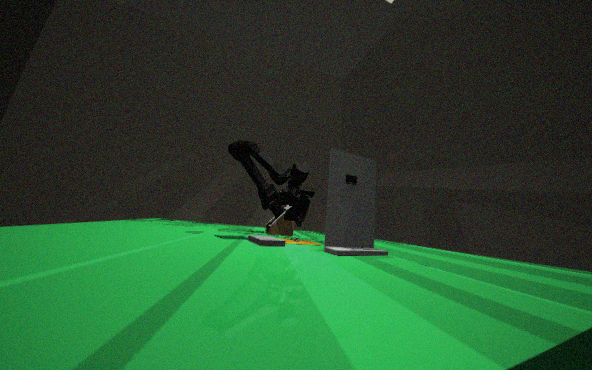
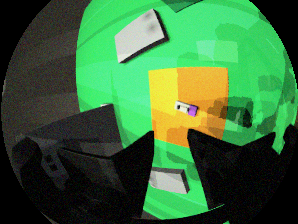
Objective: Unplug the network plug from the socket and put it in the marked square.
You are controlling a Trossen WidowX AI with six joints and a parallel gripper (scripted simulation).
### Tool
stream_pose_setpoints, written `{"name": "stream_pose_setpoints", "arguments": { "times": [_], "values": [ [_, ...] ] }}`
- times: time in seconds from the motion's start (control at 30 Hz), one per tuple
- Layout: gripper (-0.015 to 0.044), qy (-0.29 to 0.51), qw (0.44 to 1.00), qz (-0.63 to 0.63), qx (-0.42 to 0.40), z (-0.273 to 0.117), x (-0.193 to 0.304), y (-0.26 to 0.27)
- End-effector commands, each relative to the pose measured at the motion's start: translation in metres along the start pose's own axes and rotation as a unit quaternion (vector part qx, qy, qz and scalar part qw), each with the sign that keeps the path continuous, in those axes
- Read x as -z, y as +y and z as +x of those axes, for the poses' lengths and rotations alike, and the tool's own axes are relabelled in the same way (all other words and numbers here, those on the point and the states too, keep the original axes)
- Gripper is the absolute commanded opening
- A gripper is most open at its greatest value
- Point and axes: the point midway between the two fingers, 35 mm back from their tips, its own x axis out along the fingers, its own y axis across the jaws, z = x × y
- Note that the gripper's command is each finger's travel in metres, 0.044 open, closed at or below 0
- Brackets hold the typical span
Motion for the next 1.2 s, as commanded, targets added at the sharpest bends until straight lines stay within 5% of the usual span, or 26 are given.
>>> {"name": "stream_pose_setpoints", "arguments": {
  "times": [0.0, 1.17],
  "values": [
    [0.0156, -0.002, 1.0, 0.004, -0.003, -0.004, -0.001, 0.006],
    [0.0156, -0.003, 1.0, 0.004, -0.003, -0.038, -0.001, 0.025]
  ]
}}
